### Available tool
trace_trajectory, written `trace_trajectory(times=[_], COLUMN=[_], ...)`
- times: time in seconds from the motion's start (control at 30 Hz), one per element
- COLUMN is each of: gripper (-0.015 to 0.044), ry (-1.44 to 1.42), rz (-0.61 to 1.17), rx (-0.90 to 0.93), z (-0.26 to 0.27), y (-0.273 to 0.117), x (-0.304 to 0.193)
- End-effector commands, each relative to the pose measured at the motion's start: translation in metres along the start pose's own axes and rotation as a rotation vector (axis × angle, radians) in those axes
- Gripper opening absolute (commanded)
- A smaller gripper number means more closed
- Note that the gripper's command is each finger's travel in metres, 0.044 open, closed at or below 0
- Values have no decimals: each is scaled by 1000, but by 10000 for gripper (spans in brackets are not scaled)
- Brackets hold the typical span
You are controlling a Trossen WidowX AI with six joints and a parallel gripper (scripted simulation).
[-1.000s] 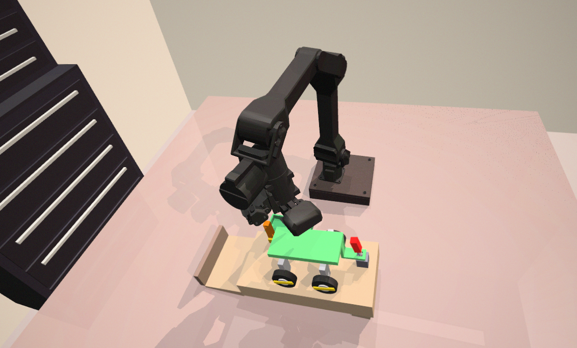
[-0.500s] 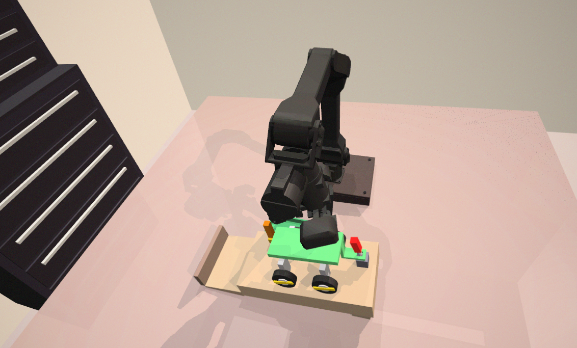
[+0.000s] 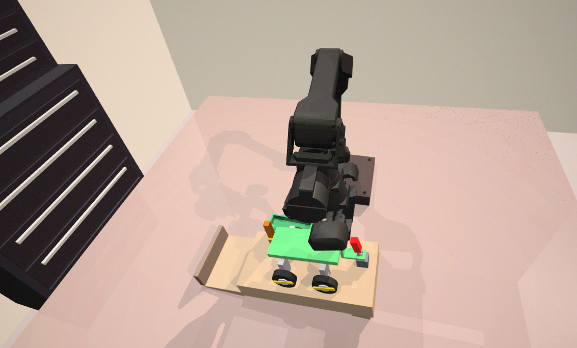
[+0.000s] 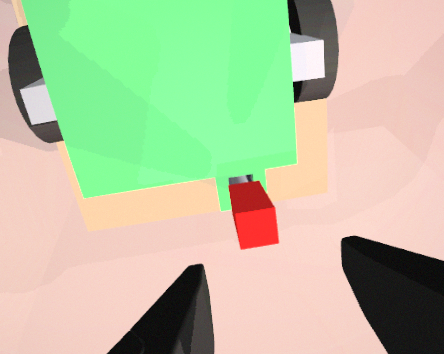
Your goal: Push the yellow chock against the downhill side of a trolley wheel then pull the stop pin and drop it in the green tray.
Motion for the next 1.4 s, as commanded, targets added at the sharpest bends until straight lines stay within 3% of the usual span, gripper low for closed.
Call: trace_trajectory(times=[0.0,1.37], gripper=[190,190], ry=[8,8], rz=[4,6], rx=[-1,0], z=[1,1], y=[2,58], x=[-1,-1])
Point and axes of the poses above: the point midway between the two fingers, 35 mm back from their tips, its own y axis out along the fingers, its own z axis across the jaws, x = y × z, the point moved 5 cm from there along -y, back along the fingers, and after that the axes turned 8 degrees about -y, right-handed, at the moved point
